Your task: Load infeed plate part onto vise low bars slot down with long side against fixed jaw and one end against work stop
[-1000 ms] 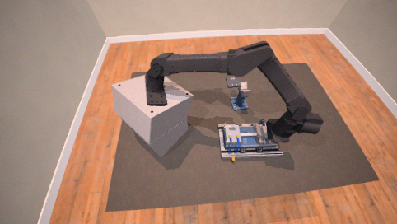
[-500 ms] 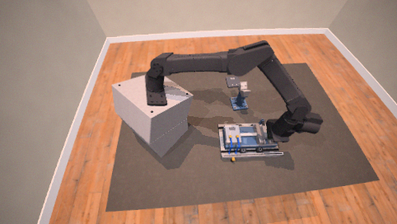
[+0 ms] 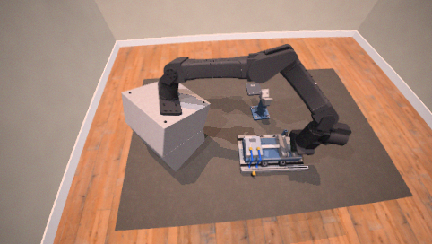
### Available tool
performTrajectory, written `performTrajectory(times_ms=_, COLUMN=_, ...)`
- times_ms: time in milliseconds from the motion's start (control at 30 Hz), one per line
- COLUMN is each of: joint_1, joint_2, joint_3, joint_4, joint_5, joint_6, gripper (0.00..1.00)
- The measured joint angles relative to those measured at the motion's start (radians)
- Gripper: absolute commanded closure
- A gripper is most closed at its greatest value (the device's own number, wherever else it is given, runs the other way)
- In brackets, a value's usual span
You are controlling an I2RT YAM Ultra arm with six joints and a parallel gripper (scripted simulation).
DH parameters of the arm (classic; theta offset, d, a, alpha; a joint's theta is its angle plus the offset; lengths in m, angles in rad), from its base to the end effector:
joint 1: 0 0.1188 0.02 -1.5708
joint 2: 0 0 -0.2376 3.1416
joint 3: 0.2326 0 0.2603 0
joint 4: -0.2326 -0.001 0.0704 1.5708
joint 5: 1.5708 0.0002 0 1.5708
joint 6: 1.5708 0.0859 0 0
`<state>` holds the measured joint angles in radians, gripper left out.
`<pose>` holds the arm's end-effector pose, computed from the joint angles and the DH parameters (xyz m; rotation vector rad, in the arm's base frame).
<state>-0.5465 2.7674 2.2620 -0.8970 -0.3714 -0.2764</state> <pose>0.4583 -0.2411 -0.0128 0.3348 2.7950 0.3896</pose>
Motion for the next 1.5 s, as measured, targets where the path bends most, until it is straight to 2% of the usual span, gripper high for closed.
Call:
performTrajectory(times_ms=1067, joint_1=0.0, joint_2=0.0, joint_3=0.0, joint_4=0.0, joint_5=0.0, joint_6=-0.002, gripper=1.0)
performTrajectory(times_ms=1500, joint_1=-0.032, joint_2=0.058, joint_3=0.08, joint_4=-0.034, joint_5=-0.005, joint_6=-0.031, gripper=1.0)
